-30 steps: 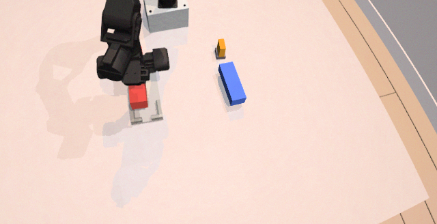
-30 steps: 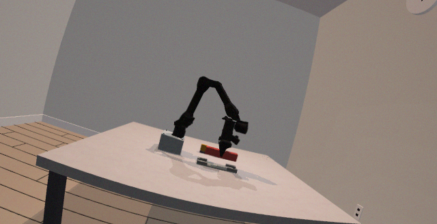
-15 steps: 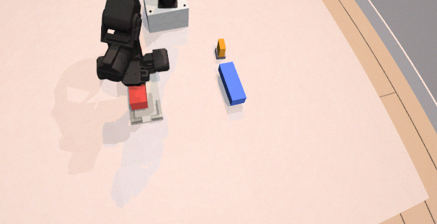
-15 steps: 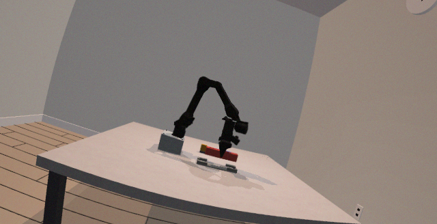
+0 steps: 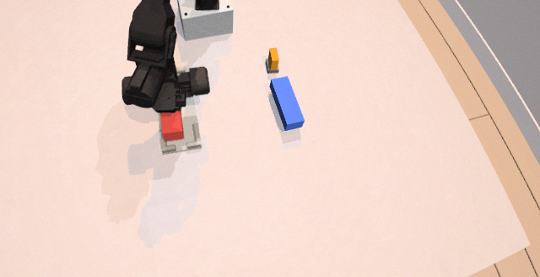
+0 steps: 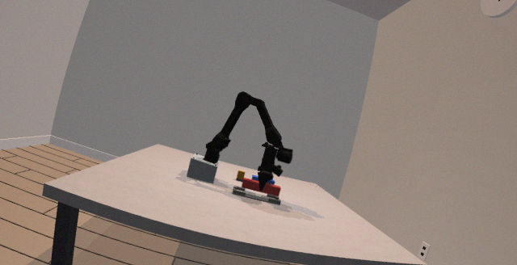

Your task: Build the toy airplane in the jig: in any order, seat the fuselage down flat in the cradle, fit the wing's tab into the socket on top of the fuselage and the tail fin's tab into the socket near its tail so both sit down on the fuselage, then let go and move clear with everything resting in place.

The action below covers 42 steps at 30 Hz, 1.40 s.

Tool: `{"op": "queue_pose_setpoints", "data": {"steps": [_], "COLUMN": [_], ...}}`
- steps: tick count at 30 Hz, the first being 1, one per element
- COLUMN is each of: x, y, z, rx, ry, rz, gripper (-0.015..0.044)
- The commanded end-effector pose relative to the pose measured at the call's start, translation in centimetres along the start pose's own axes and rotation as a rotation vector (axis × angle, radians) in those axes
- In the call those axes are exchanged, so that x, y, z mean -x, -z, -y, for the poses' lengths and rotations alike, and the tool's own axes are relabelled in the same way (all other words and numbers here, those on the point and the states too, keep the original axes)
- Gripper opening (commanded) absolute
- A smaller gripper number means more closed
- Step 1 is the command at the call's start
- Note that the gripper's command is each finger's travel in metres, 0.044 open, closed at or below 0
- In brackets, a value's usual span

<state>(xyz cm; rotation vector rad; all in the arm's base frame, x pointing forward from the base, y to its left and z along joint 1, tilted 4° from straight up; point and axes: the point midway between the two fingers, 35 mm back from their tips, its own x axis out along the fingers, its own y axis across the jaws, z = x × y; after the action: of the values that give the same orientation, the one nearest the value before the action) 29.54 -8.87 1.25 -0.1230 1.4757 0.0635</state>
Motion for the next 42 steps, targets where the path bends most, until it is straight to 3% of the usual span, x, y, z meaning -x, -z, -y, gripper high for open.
{"op": "queue_pose_setpoints", "data": {"steps": [1, 11, 15, 20, 35, 42], "x": [-0.77, -1.39, -1.39, -1.39, -1.39, -1.12], "y": [0.2, 0.12, 0.12, 0.12, 0.12, 0.07], "z": [-0.17, -0.08, -0.08, -0.08, -0.08, -0.06], "rx": [0.004, 0.001, 0.001, 0.001, 0.001, 0.001], "ry": [-0.006, -0.001, -0.001, -0.001, -0.001, -0.001], "rz": [-0.004, -0.003, -0.003, -0.003, -0.003, -0.003], "gripper": [0.0197, 0.021, 0.0184, 0.0053, 0.044, 0.044]}}
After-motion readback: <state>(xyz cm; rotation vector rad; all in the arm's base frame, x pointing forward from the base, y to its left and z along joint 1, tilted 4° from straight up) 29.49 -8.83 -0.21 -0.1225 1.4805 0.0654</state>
